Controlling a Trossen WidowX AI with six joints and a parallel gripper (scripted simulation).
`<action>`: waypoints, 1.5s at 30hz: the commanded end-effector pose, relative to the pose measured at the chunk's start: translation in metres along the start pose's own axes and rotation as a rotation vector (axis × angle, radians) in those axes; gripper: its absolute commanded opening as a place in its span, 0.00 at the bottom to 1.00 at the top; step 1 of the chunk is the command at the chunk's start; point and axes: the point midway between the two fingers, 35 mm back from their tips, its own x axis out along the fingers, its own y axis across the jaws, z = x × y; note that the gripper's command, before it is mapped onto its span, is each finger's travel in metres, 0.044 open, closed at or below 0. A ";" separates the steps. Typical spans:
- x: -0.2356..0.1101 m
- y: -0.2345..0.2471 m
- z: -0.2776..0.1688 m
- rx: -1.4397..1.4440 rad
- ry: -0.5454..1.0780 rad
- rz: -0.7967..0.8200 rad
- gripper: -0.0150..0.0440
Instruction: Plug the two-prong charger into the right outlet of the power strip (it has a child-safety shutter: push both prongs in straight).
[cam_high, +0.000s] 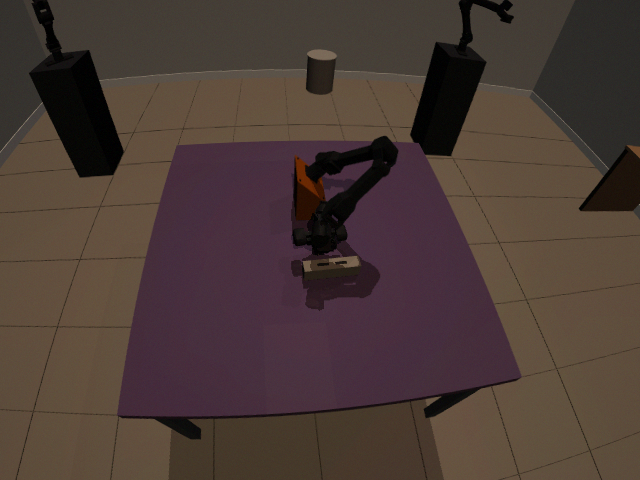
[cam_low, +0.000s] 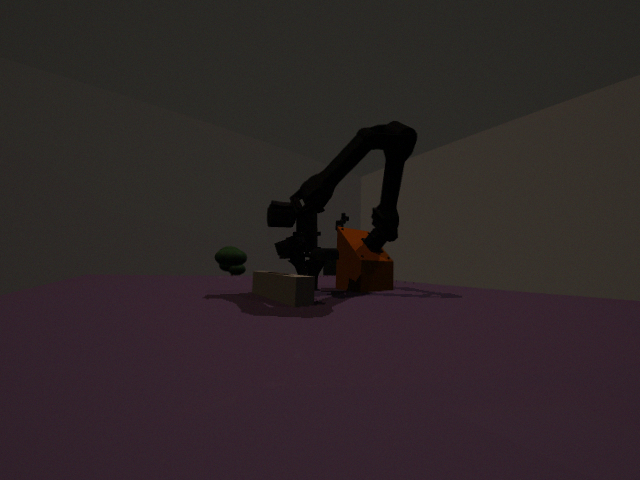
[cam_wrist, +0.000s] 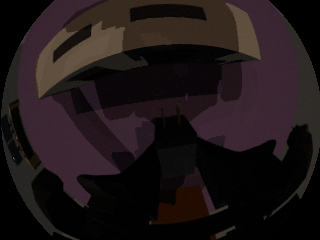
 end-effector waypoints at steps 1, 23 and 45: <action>0.000 0.000 0.005 0.009 -0.001 0.004 0.25; 0.000 -0.003 0.028 0.040 -0.002 0.007 0.25; -0.001 -0.003 0.031 0.041 -0.002 0.007 0.25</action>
